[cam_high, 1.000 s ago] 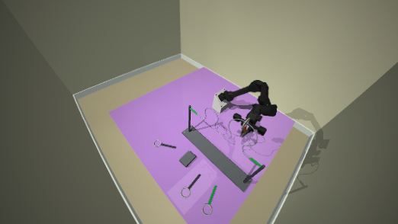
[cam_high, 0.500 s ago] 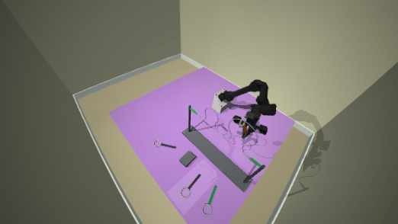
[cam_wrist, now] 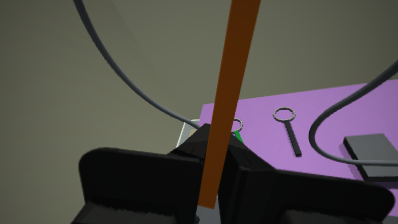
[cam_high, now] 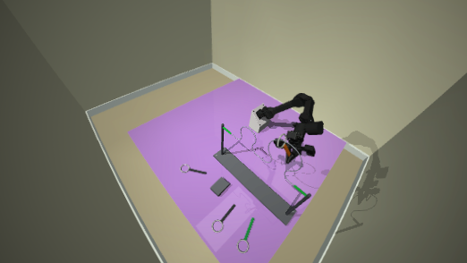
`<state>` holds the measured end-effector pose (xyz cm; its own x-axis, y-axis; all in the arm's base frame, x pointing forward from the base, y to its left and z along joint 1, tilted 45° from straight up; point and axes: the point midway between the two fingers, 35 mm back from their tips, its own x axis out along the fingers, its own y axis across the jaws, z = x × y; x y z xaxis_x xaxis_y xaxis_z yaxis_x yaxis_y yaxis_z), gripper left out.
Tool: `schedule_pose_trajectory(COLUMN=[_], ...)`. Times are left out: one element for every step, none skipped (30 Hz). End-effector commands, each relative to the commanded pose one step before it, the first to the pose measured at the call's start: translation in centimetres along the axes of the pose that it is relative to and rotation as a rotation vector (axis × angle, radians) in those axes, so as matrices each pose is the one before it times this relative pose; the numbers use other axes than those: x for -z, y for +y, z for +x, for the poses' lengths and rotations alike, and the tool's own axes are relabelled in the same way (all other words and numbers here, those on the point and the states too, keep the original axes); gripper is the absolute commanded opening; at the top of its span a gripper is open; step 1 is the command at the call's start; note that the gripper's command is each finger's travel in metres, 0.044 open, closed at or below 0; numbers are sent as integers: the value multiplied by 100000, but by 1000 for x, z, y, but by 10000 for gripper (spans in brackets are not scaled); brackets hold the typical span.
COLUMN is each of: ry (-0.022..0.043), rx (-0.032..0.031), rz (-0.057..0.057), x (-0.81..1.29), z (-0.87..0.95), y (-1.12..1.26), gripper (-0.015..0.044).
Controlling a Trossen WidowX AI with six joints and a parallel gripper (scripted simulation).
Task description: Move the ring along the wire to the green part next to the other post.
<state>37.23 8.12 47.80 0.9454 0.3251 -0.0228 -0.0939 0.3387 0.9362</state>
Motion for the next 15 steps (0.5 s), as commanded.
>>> schedule_pose_trajectory(ry=[-440, -152, -152, -152, -152, -152, -152, -152, -152, -152, -152, -152, -152, -152, -152], rx=[-2840, -518, -518, -519, -518, -518, -518, -518, -518, -518, -518, -518, -518, -518, -518], rz=[3892, 1127, 1128, 1128, 1128, 1128, 1128, 1128, 1128, 1129, 1128, 1128, 1128, 1129, 1129], x=[-8, -1, 1, 1, 0, -1, -1, 1, 1, 0, -1, -1, 1, 1, 0], z=[-261, 6, 7, 7, 7, 6, 6, 7, 7, 7, 6, 6, 7, 7, 6], y=[517, 53, 53, 53, 53, 53, 53, 53, 53, 53, 53, 53, 53, 53, 53], gripper=[-150, -150, -150, -150, -150, -150, -150, -150, -150, -150, -150, -150, -150, -150, -150])
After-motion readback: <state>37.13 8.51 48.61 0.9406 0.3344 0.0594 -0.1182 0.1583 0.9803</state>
